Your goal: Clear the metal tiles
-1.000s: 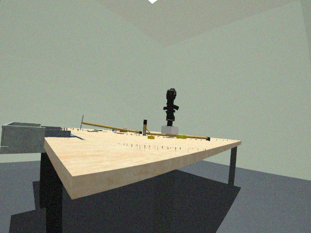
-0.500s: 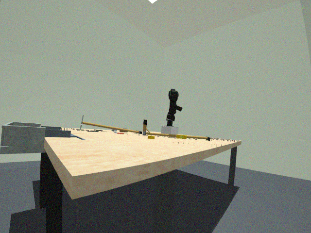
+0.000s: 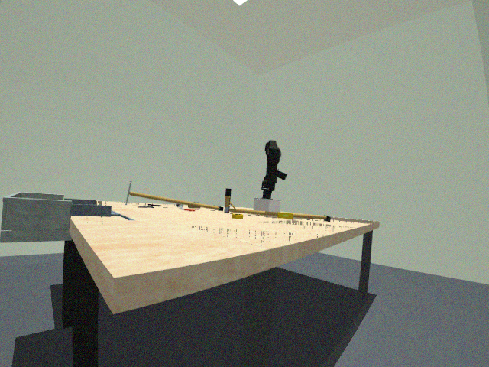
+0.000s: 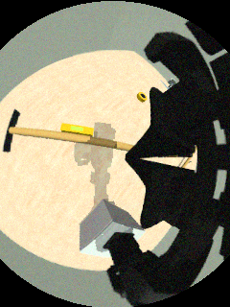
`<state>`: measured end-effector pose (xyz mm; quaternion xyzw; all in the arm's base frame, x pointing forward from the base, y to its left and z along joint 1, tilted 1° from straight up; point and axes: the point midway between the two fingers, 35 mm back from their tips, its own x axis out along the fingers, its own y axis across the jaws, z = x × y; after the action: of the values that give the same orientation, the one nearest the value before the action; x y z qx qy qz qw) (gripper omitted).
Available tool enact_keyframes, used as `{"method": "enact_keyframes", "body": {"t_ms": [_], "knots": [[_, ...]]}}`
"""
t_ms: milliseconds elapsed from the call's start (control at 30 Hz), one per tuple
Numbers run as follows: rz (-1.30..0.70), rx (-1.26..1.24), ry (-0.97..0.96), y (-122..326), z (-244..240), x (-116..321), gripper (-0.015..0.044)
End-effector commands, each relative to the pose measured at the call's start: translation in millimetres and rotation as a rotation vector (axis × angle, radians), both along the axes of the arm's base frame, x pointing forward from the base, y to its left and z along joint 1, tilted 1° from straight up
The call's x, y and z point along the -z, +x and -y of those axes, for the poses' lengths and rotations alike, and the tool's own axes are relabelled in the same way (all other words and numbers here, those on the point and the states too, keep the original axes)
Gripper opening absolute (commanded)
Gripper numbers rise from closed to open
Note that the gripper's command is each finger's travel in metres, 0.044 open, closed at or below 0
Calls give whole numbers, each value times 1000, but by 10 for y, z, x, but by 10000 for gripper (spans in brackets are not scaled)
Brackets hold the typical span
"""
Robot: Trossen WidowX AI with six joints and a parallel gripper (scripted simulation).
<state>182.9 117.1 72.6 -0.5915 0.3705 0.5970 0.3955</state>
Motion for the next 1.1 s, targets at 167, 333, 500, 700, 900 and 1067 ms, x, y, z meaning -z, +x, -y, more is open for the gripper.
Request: {"method": "enact_keyframes", "body": {"t_ms": [167,333,500,700,900,1067], "knots": [[-7,-6,-5,21,-16,256,0],[-7,-6,-5,34,-26,389,0],[-7,-6,-5,40,-31,522,0],[-7,-6,-5,37,-32,683,0],[-8,-6,-5,22,-25,842,0],[-8,-6,-5,2,-13,974,0]]}}
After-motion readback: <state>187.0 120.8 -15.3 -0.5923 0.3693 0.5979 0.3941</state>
